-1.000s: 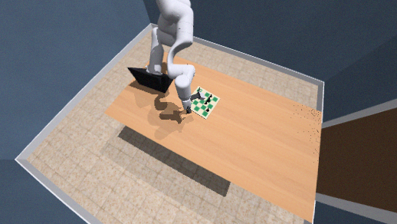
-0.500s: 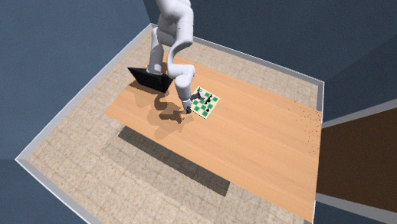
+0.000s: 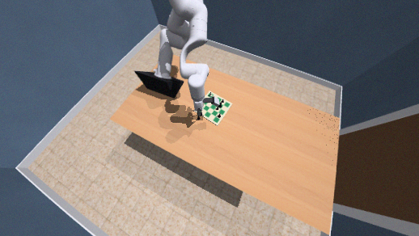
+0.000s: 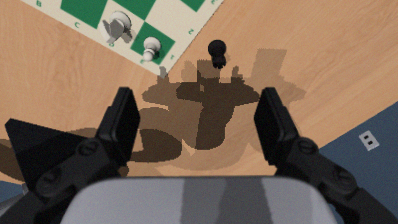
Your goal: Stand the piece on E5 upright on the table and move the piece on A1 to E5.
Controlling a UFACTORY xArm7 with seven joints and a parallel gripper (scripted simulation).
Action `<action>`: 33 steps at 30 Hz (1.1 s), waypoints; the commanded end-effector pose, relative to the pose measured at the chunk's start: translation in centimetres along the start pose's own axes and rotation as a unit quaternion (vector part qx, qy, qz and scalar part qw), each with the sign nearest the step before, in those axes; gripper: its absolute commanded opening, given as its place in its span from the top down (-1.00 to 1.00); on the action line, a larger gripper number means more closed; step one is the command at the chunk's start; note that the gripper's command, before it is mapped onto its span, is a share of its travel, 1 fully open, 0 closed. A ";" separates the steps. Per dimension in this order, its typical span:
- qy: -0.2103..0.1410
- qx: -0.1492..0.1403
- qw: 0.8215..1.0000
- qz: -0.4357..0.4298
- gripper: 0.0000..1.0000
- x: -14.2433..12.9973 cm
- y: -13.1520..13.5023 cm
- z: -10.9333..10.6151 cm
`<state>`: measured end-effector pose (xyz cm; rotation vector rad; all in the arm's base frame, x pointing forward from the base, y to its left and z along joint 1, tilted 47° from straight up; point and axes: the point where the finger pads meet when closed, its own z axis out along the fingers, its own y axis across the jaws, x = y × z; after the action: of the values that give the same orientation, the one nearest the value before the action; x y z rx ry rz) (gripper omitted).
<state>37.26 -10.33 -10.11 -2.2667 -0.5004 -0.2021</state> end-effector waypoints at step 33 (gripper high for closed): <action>0.008 0.014 0.722 0.692 -1.00 8.1 -17.1 -0.7</action>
<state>37.56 1.57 3.51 -2.0712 1.0186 0.4540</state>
